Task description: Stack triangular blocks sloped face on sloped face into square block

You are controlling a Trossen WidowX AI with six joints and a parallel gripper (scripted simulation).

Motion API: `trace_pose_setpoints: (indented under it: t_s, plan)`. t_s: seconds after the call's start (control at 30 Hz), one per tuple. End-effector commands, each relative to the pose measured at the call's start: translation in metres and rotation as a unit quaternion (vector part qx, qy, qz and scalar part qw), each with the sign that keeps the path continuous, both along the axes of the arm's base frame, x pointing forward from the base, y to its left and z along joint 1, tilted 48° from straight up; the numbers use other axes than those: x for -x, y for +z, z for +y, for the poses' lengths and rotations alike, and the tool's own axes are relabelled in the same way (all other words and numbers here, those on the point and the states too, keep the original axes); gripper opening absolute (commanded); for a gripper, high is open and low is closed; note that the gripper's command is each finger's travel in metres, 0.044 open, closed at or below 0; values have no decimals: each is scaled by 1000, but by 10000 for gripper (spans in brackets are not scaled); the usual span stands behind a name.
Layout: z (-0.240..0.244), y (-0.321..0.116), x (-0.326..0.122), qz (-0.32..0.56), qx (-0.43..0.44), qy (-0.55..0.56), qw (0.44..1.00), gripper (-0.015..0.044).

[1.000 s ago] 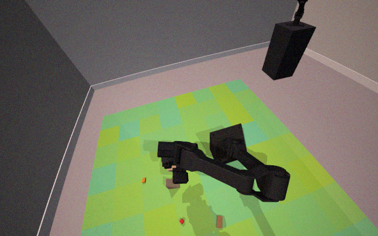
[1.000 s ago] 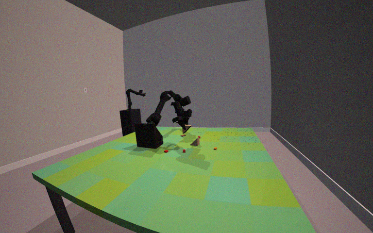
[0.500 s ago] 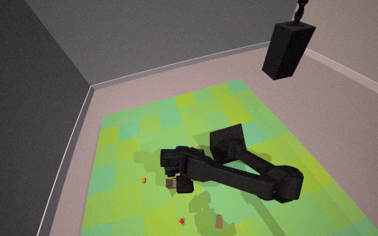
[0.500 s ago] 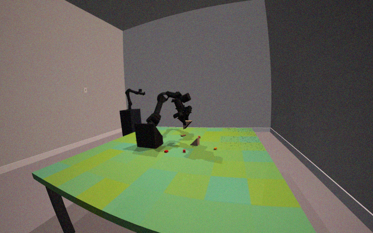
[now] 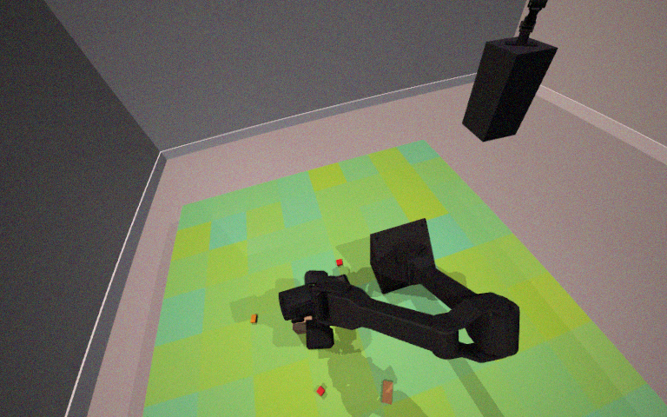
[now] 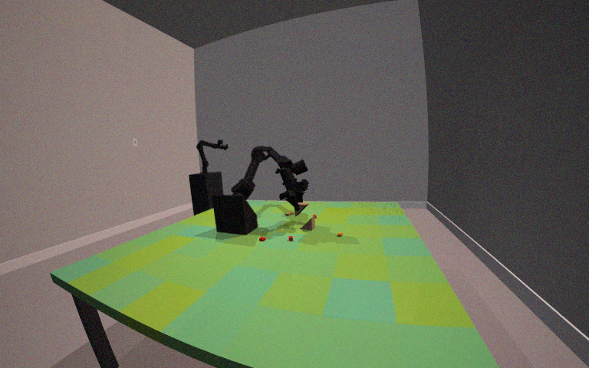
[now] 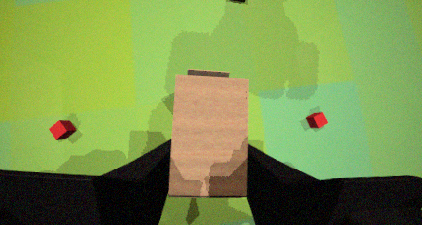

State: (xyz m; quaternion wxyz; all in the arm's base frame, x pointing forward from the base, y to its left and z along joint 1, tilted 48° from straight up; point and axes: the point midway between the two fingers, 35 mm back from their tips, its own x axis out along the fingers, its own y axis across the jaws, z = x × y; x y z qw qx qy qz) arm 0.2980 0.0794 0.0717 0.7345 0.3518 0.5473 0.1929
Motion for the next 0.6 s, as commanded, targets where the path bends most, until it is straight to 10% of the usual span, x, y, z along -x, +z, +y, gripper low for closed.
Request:
trace_pose_setpoints:
  t_s: [0.0, 0.57]
  plan:
    - [6, -7, -2, 2, 0, -3, 1000, 0]
    - [26, -27, -11, 1, -8, -5, 1000, 0]
